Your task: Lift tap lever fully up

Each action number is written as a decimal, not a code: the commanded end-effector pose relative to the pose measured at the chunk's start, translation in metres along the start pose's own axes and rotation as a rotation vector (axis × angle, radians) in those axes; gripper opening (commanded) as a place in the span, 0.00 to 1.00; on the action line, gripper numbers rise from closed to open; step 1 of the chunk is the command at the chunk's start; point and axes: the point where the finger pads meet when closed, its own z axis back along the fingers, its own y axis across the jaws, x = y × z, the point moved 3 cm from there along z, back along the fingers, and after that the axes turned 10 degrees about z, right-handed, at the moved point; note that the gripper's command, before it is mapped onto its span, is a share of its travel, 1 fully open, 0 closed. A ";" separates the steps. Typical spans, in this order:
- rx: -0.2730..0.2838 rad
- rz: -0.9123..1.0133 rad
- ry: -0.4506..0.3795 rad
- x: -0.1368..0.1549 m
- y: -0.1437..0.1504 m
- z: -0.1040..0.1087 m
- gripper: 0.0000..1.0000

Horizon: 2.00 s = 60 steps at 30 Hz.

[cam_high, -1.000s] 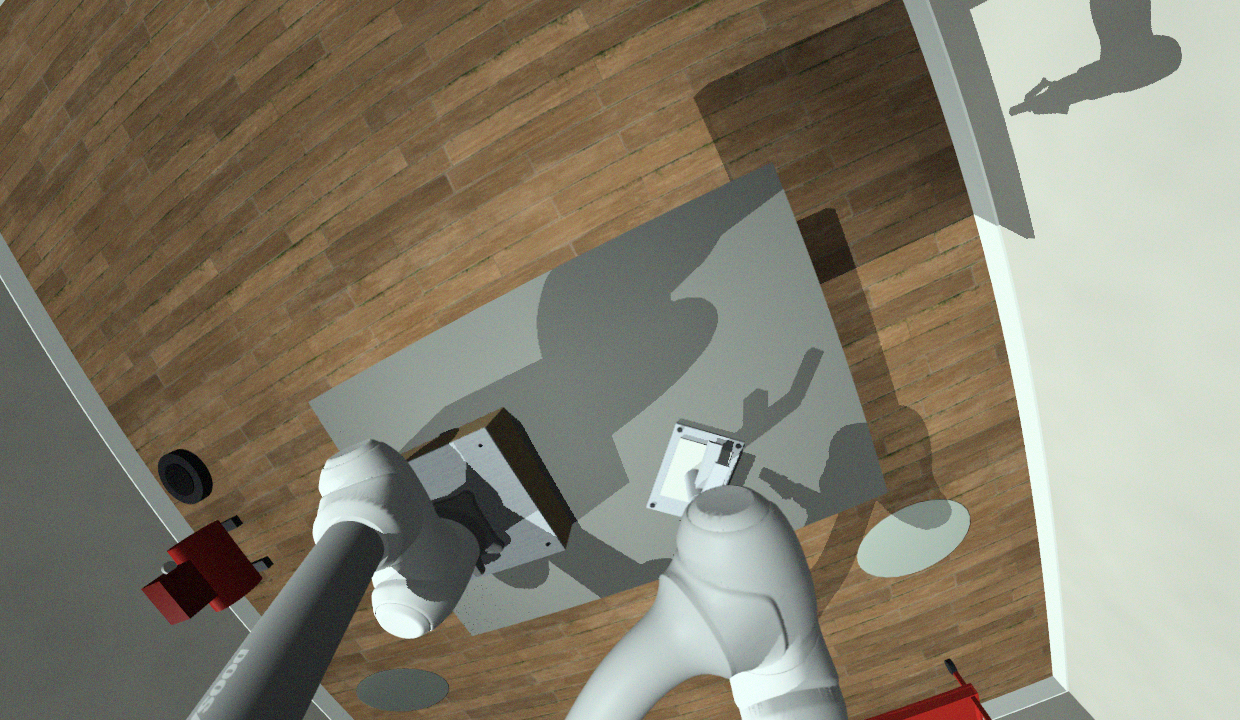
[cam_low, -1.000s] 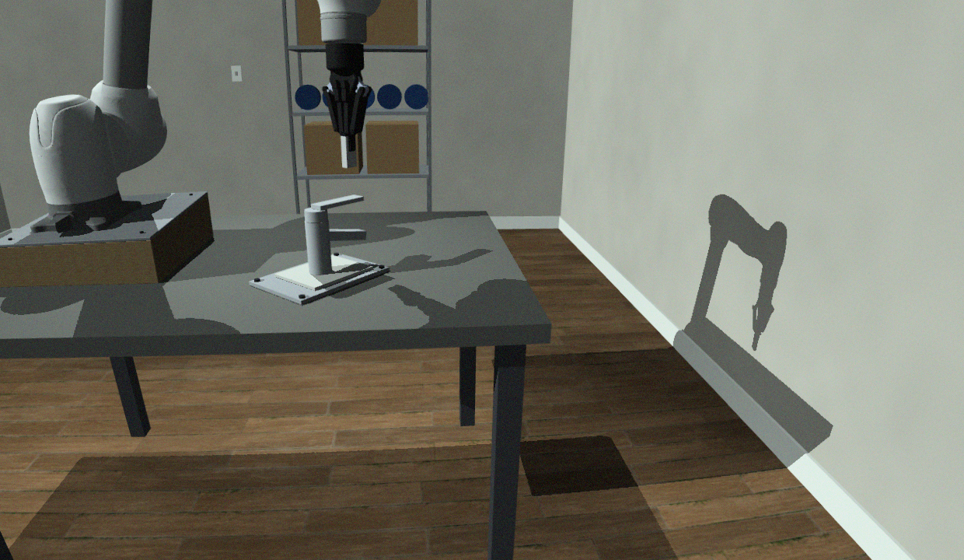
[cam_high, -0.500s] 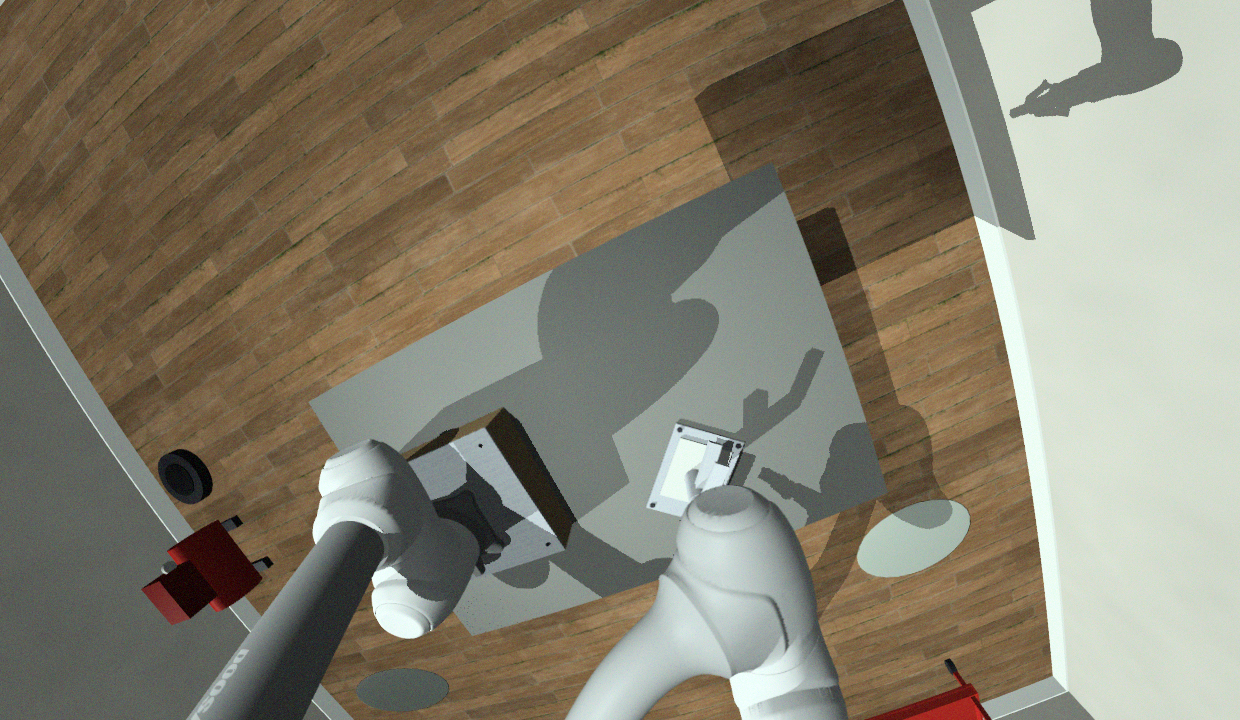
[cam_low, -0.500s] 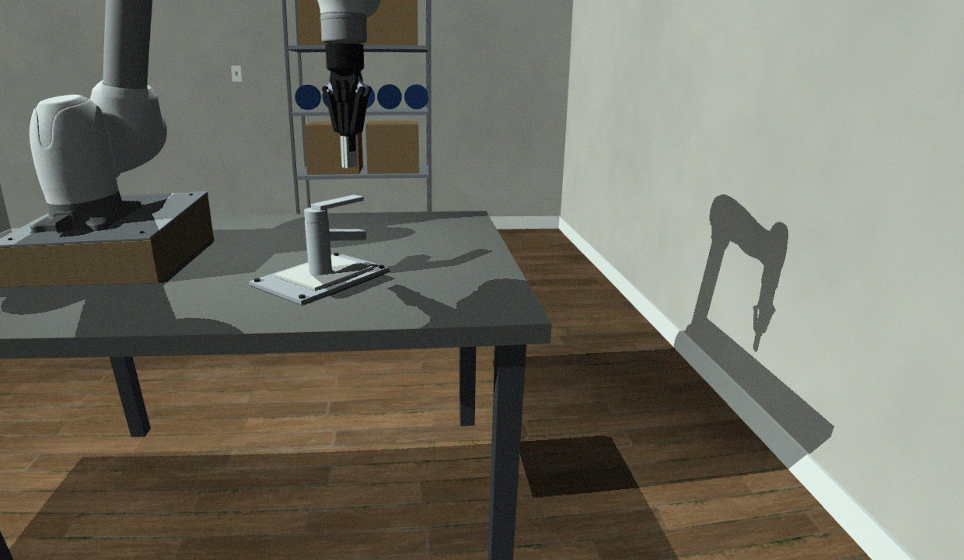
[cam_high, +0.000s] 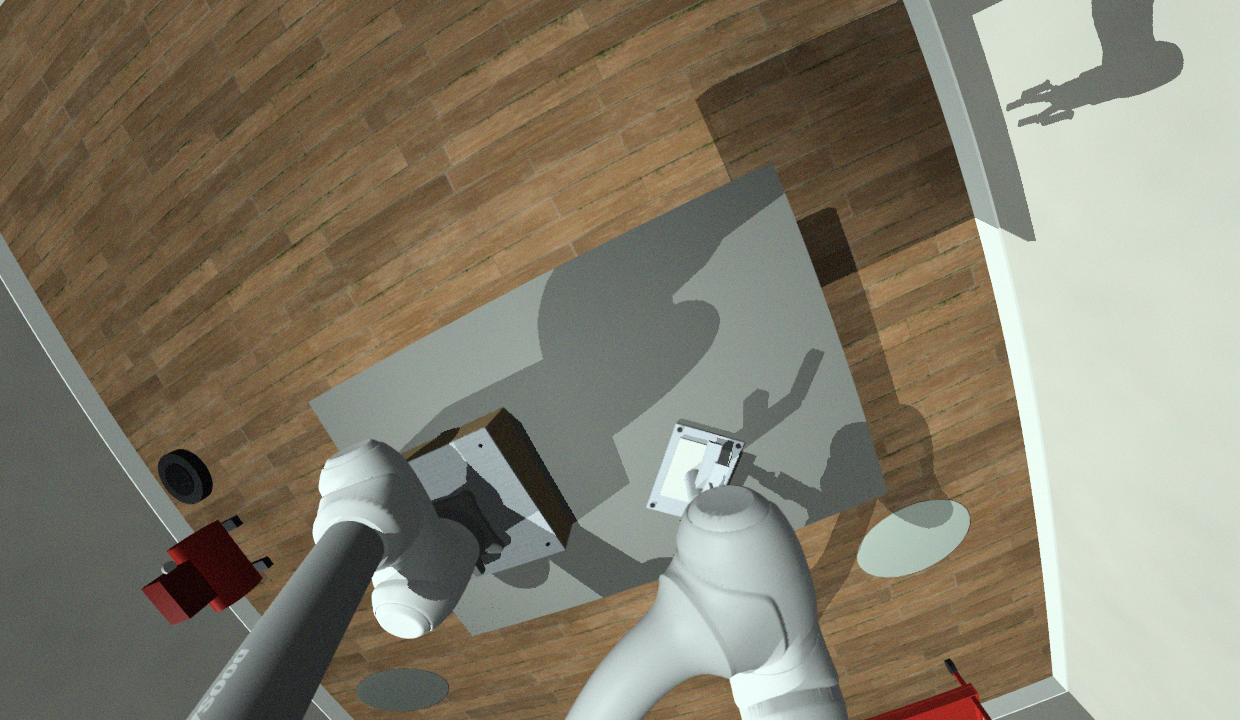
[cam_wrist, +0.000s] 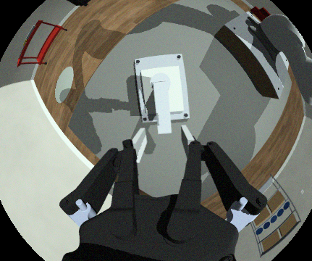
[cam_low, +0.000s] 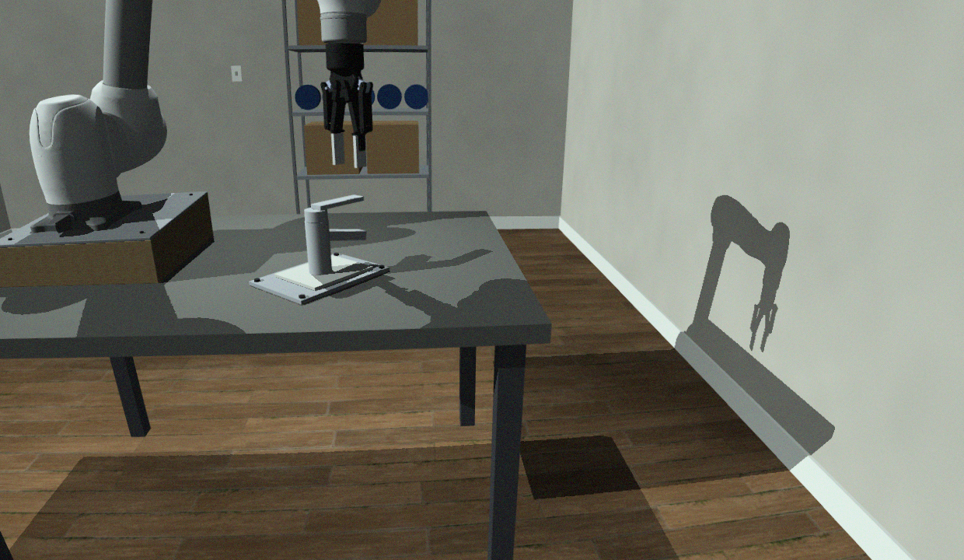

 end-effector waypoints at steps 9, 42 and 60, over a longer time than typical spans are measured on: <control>0.000 0.000 0.000 0.000 0.000 0.000 0.41; 0.000 0.000 0.000 0.000 0.000 -0.015 0.41; 0.000 0.000 0.000 0.000 0.000 -0.041 0.41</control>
